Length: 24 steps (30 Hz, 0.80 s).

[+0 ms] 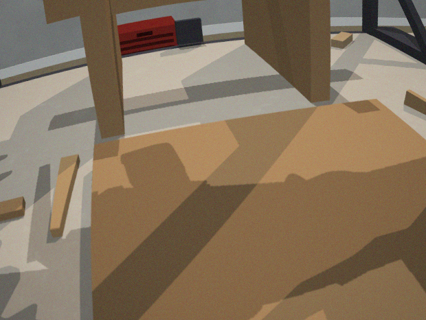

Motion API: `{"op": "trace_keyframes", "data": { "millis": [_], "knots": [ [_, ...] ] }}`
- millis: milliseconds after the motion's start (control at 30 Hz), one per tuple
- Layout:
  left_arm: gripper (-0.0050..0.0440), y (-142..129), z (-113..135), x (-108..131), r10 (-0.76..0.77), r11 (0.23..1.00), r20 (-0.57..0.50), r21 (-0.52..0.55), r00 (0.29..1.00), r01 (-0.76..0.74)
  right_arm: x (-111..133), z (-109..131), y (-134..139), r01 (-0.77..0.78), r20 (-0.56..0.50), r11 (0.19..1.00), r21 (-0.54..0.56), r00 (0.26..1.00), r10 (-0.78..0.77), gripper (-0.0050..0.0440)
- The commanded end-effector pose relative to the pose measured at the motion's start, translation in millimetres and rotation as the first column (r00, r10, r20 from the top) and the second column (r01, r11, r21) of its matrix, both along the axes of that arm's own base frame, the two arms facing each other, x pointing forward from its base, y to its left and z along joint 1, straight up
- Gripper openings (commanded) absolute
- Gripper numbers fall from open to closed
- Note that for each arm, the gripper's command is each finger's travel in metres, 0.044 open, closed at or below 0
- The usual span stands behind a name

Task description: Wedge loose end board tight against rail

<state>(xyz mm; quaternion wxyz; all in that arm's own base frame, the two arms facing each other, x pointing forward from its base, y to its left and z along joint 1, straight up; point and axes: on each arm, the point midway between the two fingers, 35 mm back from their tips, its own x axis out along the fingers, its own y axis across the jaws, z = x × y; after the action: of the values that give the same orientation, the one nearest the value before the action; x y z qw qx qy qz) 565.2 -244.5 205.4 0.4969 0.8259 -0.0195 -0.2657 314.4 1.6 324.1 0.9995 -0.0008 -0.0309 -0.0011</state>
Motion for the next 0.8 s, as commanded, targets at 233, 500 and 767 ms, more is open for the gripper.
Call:
{"op": "trace_keyframes", "data": {
  "millis": [233,500,767],
  "knots": [
    [0.001,-55,37,-15,-0.151,0.951,0.115,0.287,0.982,0.112,-3,10,0,0.0,0.028,1.0,0.001,1.0,0.0,0.0175],
    [0.001,-107,58,-43,-0.325,0.801,0.167,0.572,0.931,0.177,-3,10,0,0.0,0.028,1.0,0.001,1.0,0.0,0.0175],
    [0.001,-135,64,-62,-0.426,0.658,0.155,0.729,0.891,0.188,-3,10,0,0.0,0.027,1.0,0.001,1.0,0.0,0.0175]
  ]
}}
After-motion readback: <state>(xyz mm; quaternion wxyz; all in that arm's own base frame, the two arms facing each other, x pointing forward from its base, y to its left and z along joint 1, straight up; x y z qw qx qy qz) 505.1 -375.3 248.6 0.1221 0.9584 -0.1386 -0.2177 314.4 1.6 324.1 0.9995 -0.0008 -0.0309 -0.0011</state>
